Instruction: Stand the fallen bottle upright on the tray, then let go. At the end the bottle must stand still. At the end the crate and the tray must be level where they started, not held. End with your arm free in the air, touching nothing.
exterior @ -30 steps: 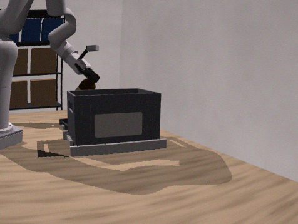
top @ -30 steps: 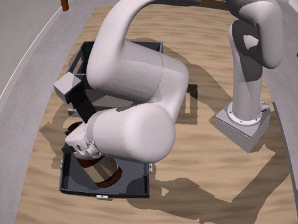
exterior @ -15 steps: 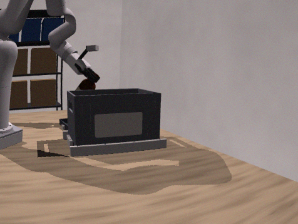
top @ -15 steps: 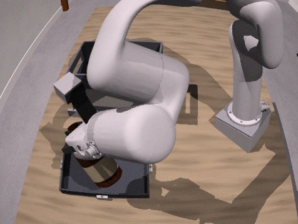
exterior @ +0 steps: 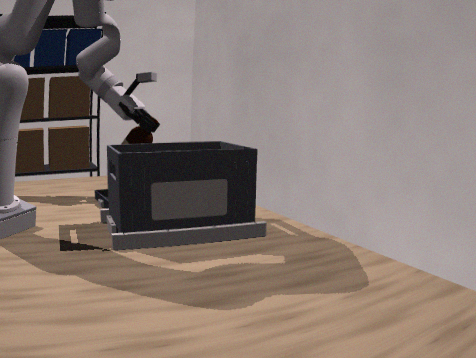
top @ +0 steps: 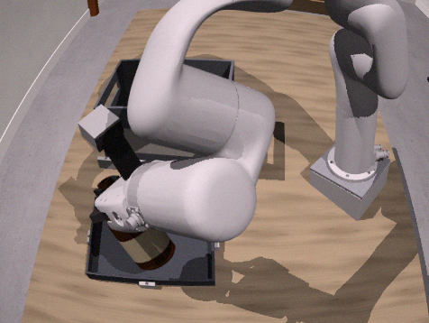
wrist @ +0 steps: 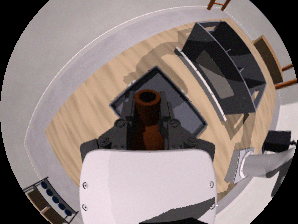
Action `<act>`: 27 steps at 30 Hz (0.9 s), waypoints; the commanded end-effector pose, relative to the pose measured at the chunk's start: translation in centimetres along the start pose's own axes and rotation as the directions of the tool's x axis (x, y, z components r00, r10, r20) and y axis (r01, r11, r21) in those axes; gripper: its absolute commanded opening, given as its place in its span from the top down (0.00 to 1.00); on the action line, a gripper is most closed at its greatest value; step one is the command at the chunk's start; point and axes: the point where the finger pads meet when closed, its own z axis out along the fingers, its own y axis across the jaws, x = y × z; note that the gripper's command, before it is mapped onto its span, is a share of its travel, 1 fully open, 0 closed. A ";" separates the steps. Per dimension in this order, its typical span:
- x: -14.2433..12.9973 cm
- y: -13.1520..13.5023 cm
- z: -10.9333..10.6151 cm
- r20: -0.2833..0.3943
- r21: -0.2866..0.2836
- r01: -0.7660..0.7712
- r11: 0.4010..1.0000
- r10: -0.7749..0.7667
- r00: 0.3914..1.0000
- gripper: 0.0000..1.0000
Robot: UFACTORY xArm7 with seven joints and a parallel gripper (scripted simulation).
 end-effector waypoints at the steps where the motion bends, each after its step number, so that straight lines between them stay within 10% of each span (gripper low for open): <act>1: 0.1 -0.1 -0.1 -0.019 0.001 -0.002 1.000 0.002 1.000 1.00; 27: 0.1 -0.2 -0.3 -0.149 0.006 -0.004 1.000 0.005 0.989 1.00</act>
